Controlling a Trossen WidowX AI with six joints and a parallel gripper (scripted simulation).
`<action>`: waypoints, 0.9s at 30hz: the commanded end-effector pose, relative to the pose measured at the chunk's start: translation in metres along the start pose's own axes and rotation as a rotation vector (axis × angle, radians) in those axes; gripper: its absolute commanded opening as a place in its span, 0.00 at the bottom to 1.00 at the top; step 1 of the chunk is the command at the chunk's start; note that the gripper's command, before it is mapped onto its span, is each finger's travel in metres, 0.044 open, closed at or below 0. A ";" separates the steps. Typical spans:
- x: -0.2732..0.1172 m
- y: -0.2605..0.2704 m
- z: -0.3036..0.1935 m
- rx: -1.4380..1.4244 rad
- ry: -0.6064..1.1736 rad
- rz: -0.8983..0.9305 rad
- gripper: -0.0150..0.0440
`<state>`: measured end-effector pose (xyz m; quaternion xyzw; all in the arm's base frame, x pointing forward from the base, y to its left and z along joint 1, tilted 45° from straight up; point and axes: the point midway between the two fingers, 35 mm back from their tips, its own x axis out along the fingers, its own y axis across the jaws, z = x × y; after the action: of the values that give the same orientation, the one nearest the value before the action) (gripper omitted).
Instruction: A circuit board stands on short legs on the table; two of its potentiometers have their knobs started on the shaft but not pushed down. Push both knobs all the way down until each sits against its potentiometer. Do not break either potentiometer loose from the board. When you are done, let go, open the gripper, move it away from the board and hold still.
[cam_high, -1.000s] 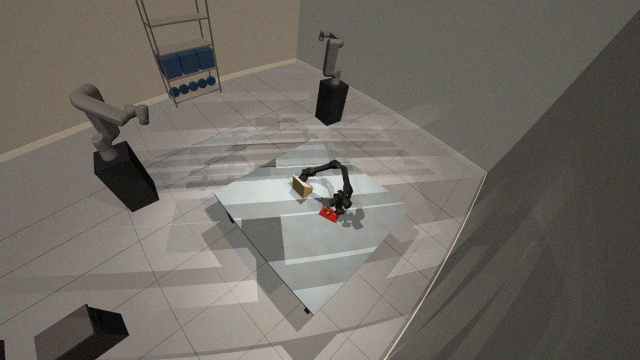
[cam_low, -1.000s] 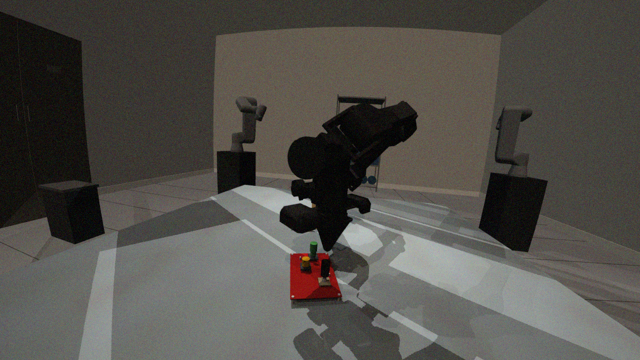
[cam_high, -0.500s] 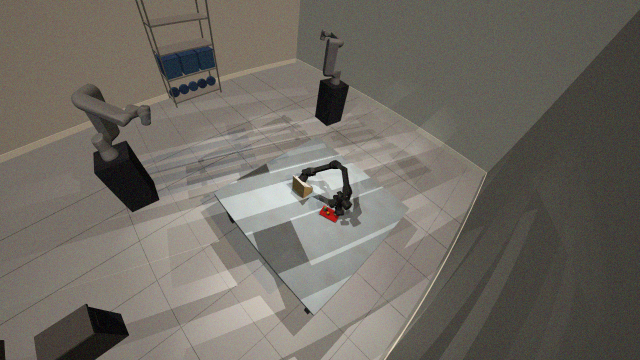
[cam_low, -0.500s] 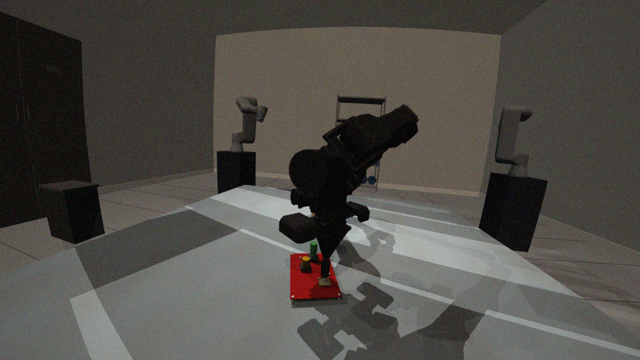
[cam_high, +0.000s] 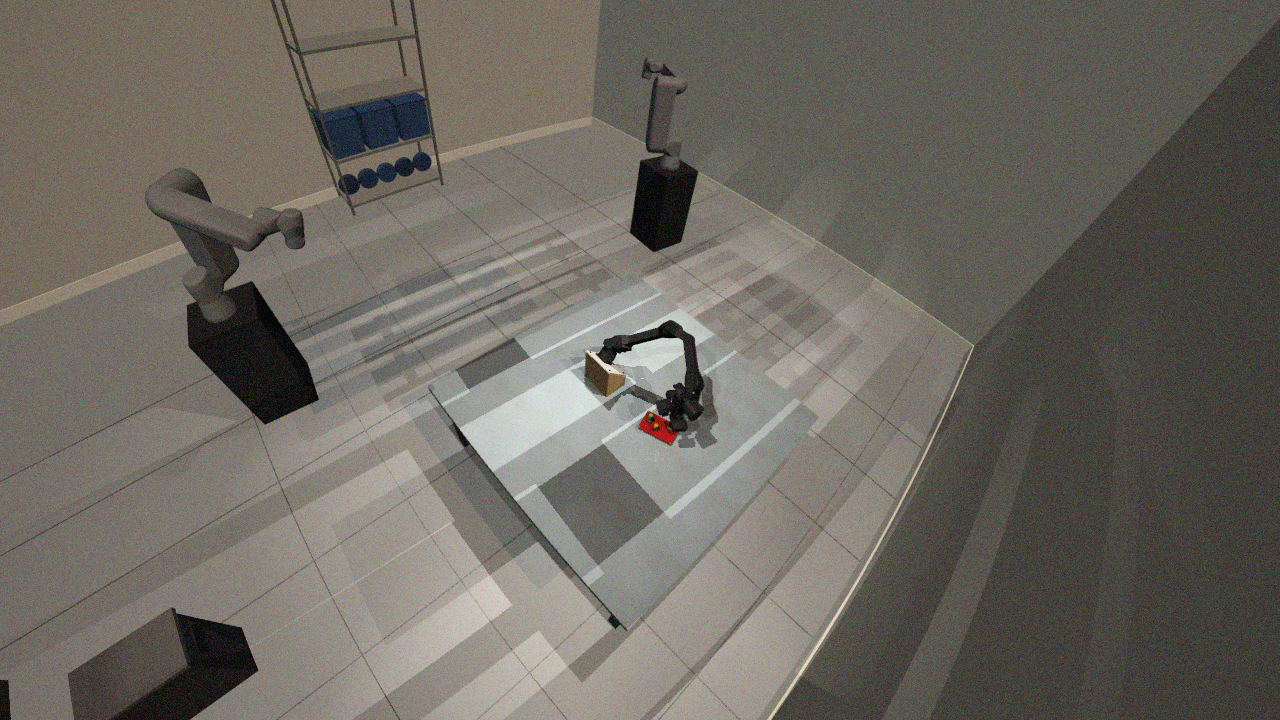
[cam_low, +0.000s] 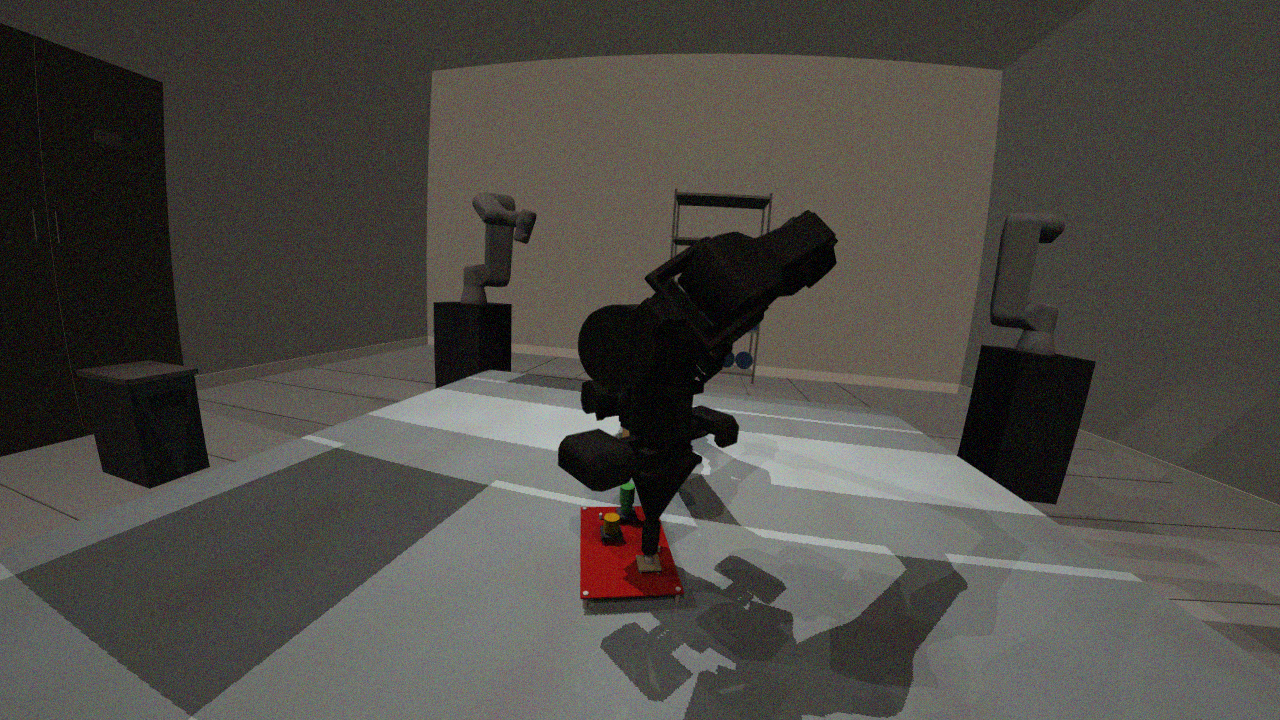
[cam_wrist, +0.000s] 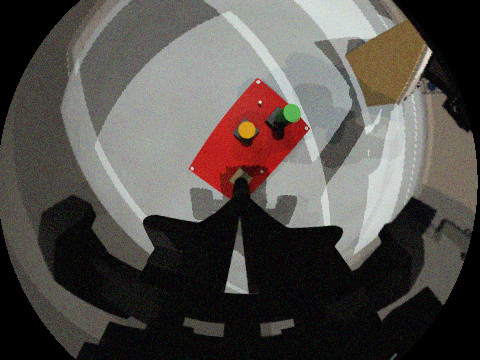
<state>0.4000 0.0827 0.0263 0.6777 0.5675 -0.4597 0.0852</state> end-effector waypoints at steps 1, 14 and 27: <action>0.002 0.000 0.000 0.006 0.004 -0.003 0.25; 0.005 0.000 0.000 0.006 0.004 -0.003 0.25; 0.004 0.000 0.000 0.006 0.004 -0.003 0.25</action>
<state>0.3997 0.0857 0.0230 0.6780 0.5674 -0.4596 0.0844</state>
